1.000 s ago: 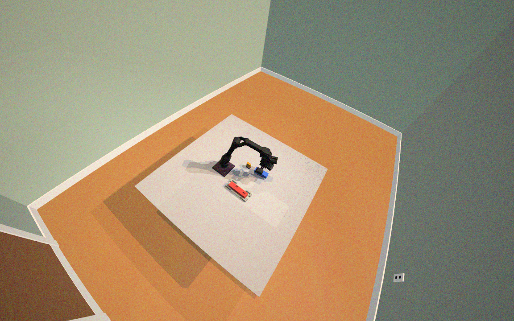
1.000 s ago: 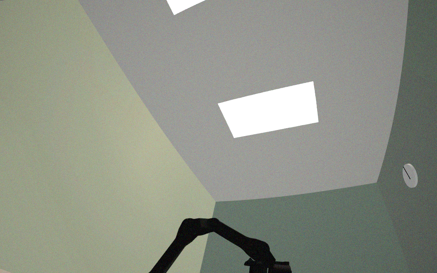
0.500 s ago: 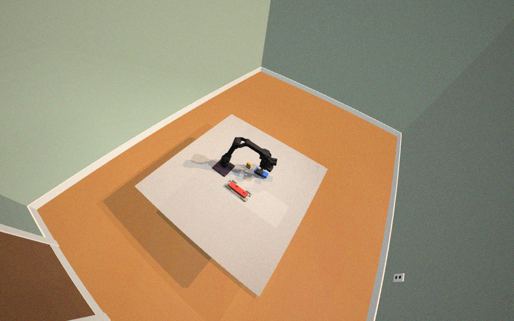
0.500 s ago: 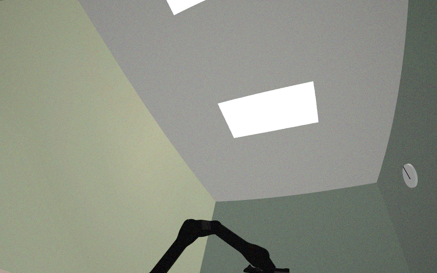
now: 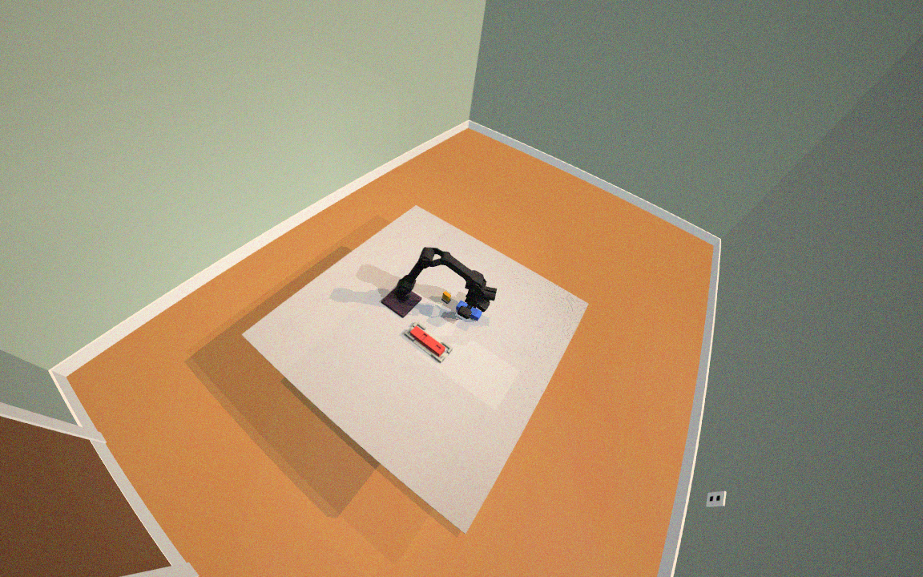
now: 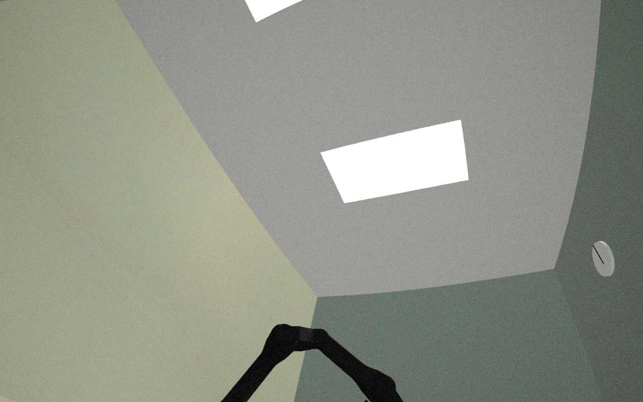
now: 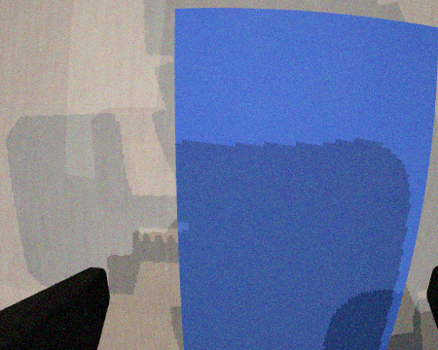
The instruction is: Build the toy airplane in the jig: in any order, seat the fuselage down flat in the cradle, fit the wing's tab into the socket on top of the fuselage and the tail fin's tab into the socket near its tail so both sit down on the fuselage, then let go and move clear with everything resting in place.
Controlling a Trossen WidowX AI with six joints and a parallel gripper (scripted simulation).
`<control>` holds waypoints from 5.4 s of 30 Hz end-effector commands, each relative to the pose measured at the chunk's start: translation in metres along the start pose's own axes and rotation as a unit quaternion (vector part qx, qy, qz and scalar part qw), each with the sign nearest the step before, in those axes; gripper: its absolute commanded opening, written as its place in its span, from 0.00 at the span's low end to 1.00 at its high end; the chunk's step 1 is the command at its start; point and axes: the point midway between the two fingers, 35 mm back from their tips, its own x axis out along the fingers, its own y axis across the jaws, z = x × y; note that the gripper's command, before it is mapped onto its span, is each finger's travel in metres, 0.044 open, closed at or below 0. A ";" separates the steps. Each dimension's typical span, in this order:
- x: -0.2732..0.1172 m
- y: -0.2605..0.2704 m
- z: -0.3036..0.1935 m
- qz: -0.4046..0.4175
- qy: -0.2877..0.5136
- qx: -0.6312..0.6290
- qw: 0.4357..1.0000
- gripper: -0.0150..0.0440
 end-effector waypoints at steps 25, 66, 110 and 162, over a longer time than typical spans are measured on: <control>-0.018 0.005 0.005 0.024 -0.026 -0.006 0.999 0.25; -0.121 -0.012 0.000 -0.002 0.002 -0.024 1.000 0.25; -0.103 -0.152 -0.025 -0.007 0.006 -0.352 0.936 0.25; -0.079 -0.262 -0.111 -0.005 0.015 -0.662 0.749 0.52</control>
